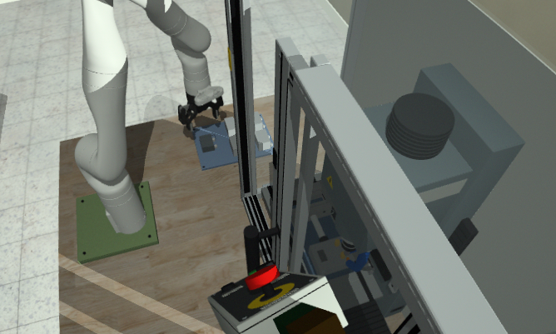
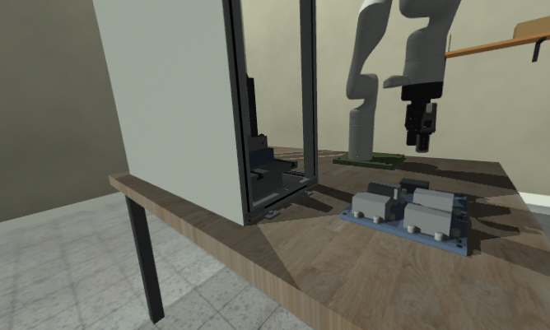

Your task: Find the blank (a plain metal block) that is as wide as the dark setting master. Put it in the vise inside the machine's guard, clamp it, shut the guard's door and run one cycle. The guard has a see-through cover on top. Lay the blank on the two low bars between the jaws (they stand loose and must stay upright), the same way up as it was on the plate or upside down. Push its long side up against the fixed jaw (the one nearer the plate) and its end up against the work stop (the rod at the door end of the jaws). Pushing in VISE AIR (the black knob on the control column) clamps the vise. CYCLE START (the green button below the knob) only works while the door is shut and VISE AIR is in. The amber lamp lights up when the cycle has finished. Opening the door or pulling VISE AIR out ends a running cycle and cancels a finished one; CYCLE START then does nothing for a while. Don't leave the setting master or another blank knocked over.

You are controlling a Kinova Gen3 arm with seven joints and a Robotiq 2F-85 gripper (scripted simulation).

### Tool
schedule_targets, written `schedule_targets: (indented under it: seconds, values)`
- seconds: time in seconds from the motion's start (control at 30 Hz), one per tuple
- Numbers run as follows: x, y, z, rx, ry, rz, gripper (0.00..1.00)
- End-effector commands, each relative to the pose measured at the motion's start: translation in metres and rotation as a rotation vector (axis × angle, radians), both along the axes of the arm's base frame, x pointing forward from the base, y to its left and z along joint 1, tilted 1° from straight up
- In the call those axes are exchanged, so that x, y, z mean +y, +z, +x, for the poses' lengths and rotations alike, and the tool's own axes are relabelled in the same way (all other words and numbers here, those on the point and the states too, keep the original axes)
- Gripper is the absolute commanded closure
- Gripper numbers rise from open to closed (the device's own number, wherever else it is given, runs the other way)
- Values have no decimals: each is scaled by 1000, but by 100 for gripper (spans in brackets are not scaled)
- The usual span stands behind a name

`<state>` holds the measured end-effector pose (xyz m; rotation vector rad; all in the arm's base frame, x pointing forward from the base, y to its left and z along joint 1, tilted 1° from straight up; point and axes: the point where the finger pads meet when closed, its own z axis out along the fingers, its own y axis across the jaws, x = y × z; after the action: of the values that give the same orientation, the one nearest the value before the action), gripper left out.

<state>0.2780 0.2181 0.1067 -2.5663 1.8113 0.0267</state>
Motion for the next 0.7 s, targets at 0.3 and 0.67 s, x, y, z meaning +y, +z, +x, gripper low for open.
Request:
schedule_targets:
  seconds: [0.3,0.67]
  values:
    - [3,1,1,-7,-186,1,0]
    - [3,2,1,-8,-232,1,0]
